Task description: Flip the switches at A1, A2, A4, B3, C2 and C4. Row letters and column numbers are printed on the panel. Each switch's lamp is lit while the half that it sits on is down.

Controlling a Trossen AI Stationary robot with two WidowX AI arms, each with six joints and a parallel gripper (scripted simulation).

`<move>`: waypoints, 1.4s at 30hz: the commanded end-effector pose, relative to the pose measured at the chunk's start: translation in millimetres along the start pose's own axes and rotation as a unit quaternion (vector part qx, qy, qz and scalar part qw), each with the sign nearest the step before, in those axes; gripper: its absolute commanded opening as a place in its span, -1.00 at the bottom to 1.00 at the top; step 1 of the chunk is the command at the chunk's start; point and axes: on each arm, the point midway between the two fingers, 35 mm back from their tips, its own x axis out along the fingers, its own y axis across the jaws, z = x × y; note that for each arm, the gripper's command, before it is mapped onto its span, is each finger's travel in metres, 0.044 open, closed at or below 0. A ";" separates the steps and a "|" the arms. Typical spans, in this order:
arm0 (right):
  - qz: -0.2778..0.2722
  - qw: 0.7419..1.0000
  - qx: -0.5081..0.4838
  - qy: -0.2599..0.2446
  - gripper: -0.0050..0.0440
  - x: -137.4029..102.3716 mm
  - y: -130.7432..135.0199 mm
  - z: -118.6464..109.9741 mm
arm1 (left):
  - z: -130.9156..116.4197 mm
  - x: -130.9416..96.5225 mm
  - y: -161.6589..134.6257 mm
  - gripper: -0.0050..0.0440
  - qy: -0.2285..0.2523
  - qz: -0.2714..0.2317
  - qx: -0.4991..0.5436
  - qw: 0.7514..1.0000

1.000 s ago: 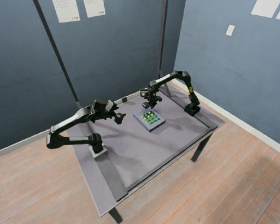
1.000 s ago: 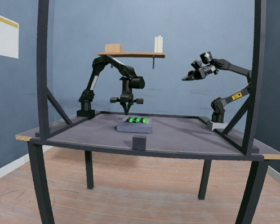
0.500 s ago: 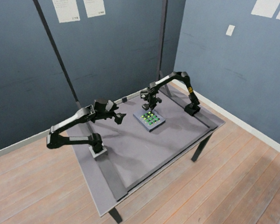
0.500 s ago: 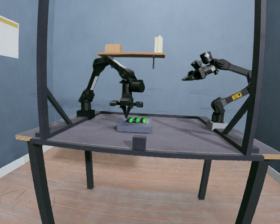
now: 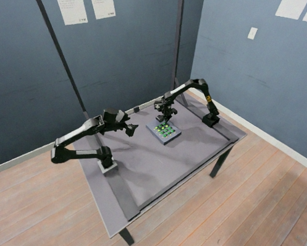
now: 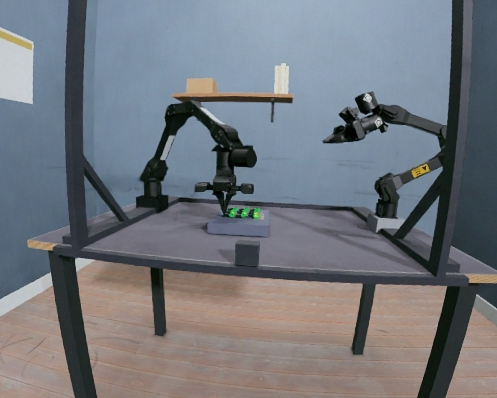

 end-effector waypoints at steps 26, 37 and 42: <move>-0.001 1.000 -0.001 -0.006 0.84 -2.6 -0.2 4.8 | 3.5 -25.2 10.0 -1.00 -0.013 0.023 0.000 1.000; -0.001 1.000 -0.001 -0.006 0.84 -2.6 -0.2 4.8 | 3.2 -57.5 8.2 -0.79 -0.014 0.026 -0.001 1.000; -0.001 1.000 -0.001 -0.006 0.84 -2.6 -0.2 4.8 | 3.0 -51.6 7.7 -0.79 -0.011 0.019 -0.001 1.000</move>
